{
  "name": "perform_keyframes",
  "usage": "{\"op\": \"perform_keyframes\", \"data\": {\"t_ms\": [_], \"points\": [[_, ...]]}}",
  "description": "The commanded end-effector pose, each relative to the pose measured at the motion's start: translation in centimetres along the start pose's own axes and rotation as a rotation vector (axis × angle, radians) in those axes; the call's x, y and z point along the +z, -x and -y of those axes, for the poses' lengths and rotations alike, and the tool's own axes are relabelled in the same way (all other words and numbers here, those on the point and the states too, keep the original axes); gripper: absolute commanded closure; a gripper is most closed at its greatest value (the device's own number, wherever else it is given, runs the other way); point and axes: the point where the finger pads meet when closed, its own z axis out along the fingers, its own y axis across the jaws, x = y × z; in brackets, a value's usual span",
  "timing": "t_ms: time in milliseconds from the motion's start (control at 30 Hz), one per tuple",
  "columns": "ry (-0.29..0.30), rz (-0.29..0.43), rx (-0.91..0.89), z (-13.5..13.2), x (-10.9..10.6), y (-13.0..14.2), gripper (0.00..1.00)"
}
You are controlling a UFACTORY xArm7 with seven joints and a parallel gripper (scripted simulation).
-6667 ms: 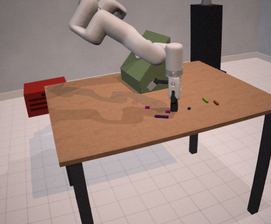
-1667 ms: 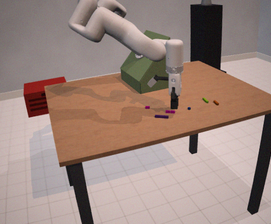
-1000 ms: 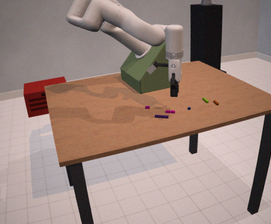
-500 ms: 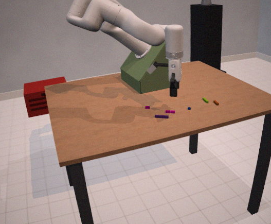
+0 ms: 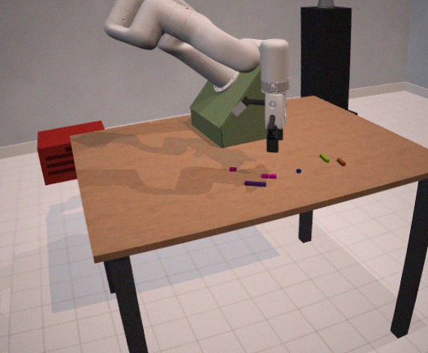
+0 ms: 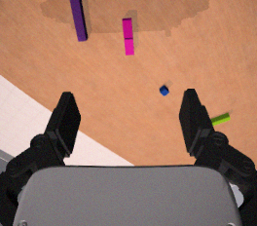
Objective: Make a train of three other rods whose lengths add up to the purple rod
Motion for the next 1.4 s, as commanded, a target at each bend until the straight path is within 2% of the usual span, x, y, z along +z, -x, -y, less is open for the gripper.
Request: {"op": "perform_keyframes", "data": {"t_ms": [0, 267, 333, 400, 833, 900, 967, 1367], "points": [[-0.005, 0.004, 0.084, 0.1, -0.1, -0.2, 0.0], [-0.011, 0.003, 0.357, 0.1, 0.2, -1.4, 0.0], [-0.011, 0.003, 0.357, 0.1, 0.2, -1.4, 0.0], [-0.013, 0.003, 0.47, 0.1, 0.3, -1.9, 0.0], [-0.018, 0.005, 0.878, 0.0, 0.7, -3.7, 0.0], [-0.018, 0.005, 0.878, 0.0, 0.7, -3.7, 0.0], [-0.019, 0.006, 0.997, -0.1, 0.8, -4.3, 0.0], [-0.021, 0.01, 1.369, -0.4, 1.1, -5.9, 0.0]]}}
